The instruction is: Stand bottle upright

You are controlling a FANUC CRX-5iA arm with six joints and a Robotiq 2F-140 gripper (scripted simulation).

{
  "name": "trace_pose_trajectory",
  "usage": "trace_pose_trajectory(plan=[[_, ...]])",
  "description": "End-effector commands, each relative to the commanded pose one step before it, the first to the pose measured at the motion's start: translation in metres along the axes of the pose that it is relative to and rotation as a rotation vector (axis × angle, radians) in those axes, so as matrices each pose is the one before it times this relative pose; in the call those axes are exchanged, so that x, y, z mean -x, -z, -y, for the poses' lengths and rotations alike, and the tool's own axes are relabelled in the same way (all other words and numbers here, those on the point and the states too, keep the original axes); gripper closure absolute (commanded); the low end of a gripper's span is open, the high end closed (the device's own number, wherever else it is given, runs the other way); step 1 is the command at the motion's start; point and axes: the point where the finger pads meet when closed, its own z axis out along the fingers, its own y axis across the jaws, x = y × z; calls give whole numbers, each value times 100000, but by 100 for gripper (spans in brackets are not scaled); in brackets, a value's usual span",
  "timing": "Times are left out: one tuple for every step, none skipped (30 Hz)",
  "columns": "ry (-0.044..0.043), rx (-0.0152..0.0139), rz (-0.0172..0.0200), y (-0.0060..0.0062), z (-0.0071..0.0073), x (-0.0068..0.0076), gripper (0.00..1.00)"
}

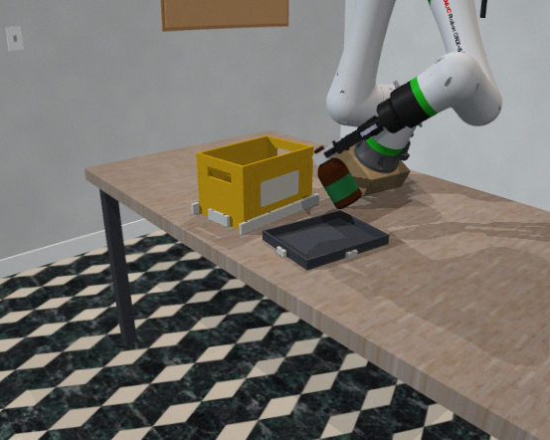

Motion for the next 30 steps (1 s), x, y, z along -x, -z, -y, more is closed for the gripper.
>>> trace_pose_trajectory(plan=[[-74, -12, 2232, 11, -7, -27, 100], [0, 0, 0, 0, 0, 0, 100], [0, 0, 0, 0, 0, 0, 100], [-5, 16, 720, 7, -2, -12, 100], [-6, 24, 706, 8, -4, -11, 100], [-7, 32, 687, 10, -5, -11, 100], [-7, 39, 663, 11, -5, -11, 100], [-8, 44, 633, 12, -6, -10, 100], [-8, 48, 599, 12, -7, -9, 100], [-9, 51, 561, 13, -7, -9, 100], [-9, 52, 519, 13, -7, -8, 100], [-9, 51, 474, 12, -7, -7, 100], [-8, 49, 426, 12, -7, -6, 100], [-8, 46, 377, 11, -6, -6, 100], [-7, 42, 327, 10, -6, -5, 100], [-6, 37, 277, 9, -5, -4, 100], [-5, 32, 227, 7, -4, -3, 100], [-4, 26, 180, 6, -3, -3, 100], [0, 0, 0, 0, 0, 0, 100], [0, 0, 0, 0, 0, 0, 100], [-3, 20, 136, 5, -3, -2, 100], [-2, 14, 96, 3, -2, -1, 100], [-1, 9, 61, 2, -1, -1, 100], [-1, 5, 33, 1, -1, 0, 100], [0, 2, 13, 0, 0, 0, 100], [0, 0, 2, 0, 0, 0, 100], [0, 0, 0, 0, 0, 0, 100], [0, 0, 0, 0, 0, 0, 100], [0, 0, 0, 0, 0, 0, 100], [0, 0, 0, 0, 0, 0, 100]])
